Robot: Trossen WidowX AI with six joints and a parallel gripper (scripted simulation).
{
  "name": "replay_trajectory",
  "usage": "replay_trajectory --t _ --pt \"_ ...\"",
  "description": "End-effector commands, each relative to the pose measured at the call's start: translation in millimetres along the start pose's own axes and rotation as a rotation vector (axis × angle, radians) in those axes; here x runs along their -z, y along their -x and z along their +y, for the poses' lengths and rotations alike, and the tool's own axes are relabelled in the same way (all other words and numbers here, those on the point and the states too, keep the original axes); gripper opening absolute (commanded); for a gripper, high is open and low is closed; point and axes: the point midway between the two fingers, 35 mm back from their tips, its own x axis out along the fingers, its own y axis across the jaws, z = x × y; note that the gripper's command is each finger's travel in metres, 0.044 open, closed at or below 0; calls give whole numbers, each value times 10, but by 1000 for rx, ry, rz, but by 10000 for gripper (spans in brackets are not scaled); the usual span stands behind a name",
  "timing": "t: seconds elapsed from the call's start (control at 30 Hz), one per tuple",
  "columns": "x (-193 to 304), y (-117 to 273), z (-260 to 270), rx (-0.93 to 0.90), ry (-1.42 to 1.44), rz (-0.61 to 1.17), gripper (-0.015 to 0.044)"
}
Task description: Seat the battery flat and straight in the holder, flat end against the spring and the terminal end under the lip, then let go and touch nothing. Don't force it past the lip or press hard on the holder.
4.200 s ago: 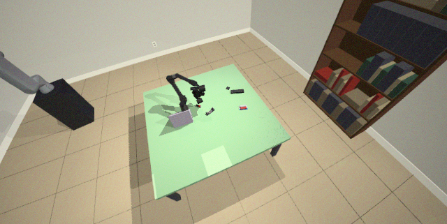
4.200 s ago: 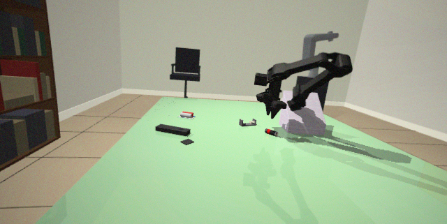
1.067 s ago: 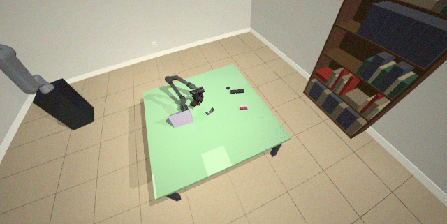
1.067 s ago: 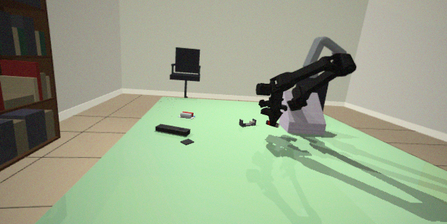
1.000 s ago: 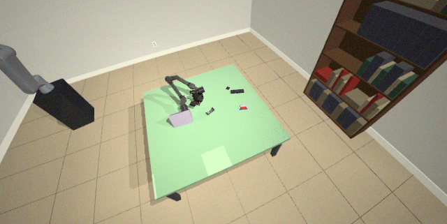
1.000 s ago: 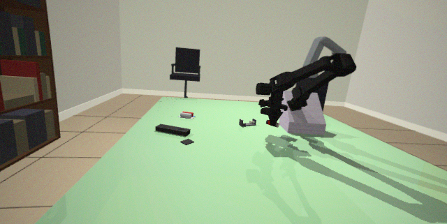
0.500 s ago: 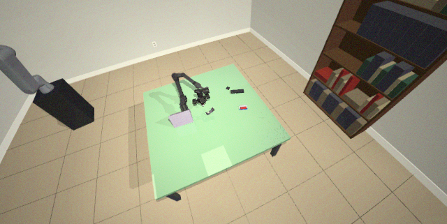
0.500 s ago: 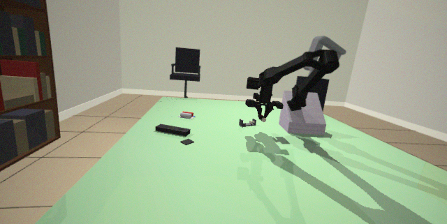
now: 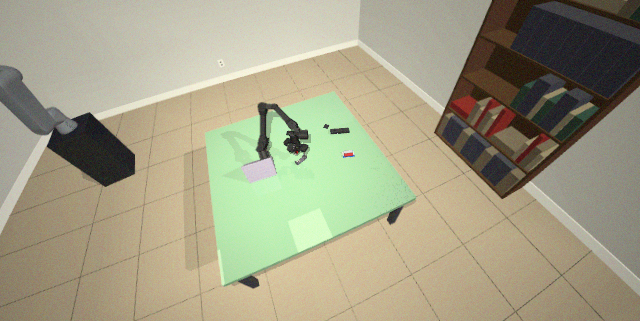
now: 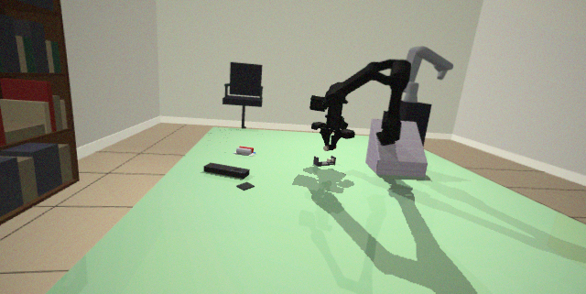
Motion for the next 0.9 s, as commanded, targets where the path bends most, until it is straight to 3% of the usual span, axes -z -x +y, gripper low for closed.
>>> replay_trajectory --t 0.0,0.33,0.87 --pt "-78 18 228 -3 -250 1 80" --pt "-102 4 302 0 -337 13 80" --pt "-60 -309 337 -56 -336 193 80"
